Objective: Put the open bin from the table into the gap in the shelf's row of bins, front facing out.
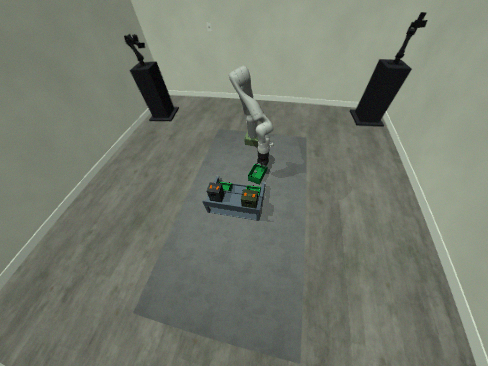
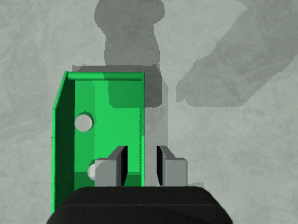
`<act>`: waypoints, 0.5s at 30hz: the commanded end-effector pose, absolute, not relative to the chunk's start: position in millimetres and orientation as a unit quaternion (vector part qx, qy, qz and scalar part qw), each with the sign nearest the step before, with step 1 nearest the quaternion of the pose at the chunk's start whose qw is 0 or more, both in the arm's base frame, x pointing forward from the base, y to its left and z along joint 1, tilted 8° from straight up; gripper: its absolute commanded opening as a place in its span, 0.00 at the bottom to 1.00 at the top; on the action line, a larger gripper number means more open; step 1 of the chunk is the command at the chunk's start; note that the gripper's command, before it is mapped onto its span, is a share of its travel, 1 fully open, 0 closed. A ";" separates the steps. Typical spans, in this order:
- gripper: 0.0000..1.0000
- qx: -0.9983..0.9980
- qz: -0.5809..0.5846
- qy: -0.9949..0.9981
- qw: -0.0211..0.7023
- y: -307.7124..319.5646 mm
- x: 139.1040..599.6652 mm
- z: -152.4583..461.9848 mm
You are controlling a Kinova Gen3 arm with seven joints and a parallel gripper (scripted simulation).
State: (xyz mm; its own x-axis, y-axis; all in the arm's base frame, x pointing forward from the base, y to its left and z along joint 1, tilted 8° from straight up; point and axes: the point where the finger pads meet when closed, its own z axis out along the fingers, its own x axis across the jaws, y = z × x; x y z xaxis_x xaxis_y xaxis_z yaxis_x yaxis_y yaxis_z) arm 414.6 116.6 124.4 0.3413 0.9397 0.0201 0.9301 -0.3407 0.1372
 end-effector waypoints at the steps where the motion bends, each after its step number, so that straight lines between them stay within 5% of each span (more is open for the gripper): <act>1: 0.55 0.817 0.046 0.573 0.049 117.2 413.7 119.0; 15: 0.55 0.817 0.046 0.573 0.049 116.6 416.9 94.5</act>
